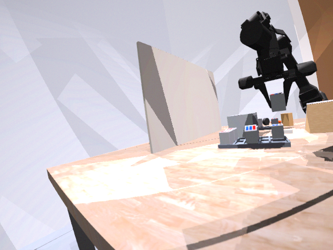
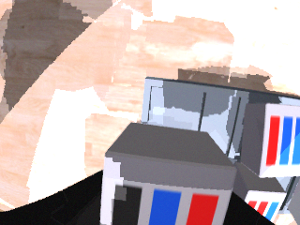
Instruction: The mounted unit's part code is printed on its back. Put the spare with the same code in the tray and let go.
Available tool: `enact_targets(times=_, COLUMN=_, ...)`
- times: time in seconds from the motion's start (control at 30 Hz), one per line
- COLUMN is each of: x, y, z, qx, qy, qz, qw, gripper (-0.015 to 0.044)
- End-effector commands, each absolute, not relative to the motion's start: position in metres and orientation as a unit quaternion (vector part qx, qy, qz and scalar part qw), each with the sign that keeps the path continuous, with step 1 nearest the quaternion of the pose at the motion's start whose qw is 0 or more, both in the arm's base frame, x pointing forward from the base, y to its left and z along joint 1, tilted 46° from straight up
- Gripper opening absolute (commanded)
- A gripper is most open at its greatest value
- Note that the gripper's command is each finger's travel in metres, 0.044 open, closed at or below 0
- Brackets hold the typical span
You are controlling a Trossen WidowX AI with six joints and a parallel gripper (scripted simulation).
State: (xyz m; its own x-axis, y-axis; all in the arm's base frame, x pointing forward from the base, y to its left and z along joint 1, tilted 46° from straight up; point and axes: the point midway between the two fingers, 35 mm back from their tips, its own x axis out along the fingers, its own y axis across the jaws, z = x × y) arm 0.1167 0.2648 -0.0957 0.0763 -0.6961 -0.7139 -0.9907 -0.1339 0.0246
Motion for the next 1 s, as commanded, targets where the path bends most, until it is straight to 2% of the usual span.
enact_targets(times=0.0, x=0.114, y=0.271, z=-0.091, qx=-0.688, qy=0.610, qz=0.302, qw=0.253, gripper=0.0000)
enact_targets(times=0.17, x=0.128, y=0.271, z=-0.081, qx=-0.686, qy=0.607, qz=0.308, qw=0.256, gripper=0.0000)
enact_targets(times=0.5, x=0.193, y=0.257, z=-0.035, qx=-0.683, qy=0.595, qz=0.328, qw=0.269, gripper=0.0000)
enact_targets(times=0.97, x=0.274, y=0.206, z=0.034, qx=-0.688, qy=0.581, qz=0.334, qw=0.280, gripper=0.0000)
